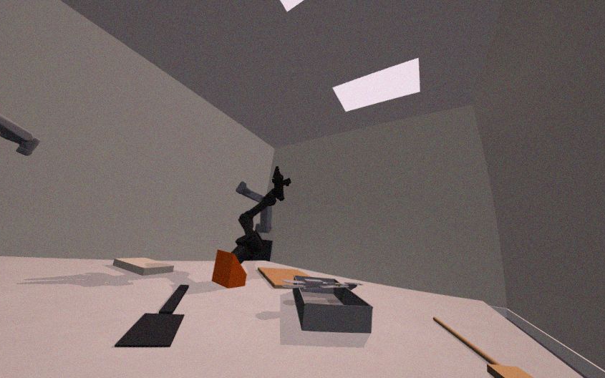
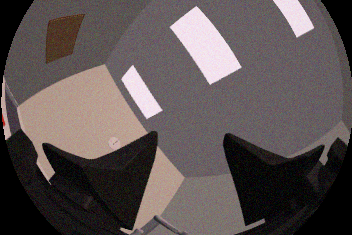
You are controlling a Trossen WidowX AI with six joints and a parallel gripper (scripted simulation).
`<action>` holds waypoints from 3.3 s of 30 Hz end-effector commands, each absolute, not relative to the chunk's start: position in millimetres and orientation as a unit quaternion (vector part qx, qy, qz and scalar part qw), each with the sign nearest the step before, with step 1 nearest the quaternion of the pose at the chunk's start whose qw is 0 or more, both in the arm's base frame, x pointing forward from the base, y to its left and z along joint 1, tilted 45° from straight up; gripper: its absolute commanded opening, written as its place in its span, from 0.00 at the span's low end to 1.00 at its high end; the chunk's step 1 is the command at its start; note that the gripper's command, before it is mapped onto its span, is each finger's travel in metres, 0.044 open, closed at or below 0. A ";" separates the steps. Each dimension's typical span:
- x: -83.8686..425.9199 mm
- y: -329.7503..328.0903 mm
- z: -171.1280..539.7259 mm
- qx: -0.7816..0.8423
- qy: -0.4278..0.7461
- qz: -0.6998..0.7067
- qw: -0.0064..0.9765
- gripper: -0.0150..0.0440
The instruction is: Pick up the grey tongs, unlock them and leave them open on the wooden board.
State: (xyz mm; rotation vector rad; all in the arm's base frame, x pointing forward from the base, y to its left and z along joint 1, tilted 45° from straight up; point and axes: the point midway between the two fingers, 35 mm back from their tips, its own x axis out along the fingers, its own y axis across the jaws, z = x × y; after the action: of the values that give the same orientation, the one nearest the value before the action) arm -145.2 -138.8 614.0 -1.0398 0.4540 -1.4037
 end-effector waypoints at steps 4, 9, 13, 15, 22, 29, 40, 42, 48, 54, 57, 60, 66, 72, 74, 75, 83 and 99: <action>-40.6 -128.9 626.3 -0.523 0.161 -0.541 0.639 0.69; 38.6 -117.4 620.9 -0.563 0.133 -0.474 0.664 0.69; 82.3 -109.3 610.4 -0.589 0.126 -0.430 0.672 0.69; 106.5 -104.5 602.9 -0.598 0.121 -0.403 0.682 0.69; 212.7 -76.3 548.1 -0.618 0.111 -0.256 0.735 0.69; 295.7 -40.1 465.0 -0.596 0.128 -0.091 0.788 0.69; 356.0 27.7 298.2 -0.461 0.225 0.174 0.841 0.69; 356.5 39.8 268.1 -0.423 0.251 0.216 0.844 0.69; 339.7 74.3 182.6 -0.289 0.342 0.327 0.832 0.69; 319.3 92.5 140.0 -0.200 0.402 0.376 0.811 0.69; 319.3 92.5 140.0 -0.200 0.402 0.376 0.811 0.69; 316.9 88.9 136.4 -0.200 0.402 0.375 0.811 0.69; 315.9 87.4 134.9 -0.200 0.402 0.375 0.811 0.69; 318.8 89.7 130.8 -0.200 0.402 0.375 0.811 0.69; 320.5 91.0 128.3 -0.200 0.402 0.375 0.811 0.69; 321.3 91.7 127.0 -0.200 0.402 0.375 0.811 0.69; 327.5 97.4 116.9 -0.200 0.402 0.375 0.811 0.69; 338.1 109.2 96.1 -0.199 0.402 0.375 0.811 0.69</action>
State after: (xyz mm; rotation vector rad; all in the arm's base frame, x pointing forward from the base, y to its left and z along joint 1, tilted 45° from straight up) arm 336.7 107.5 102.9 -0.4303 0.8475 0.8055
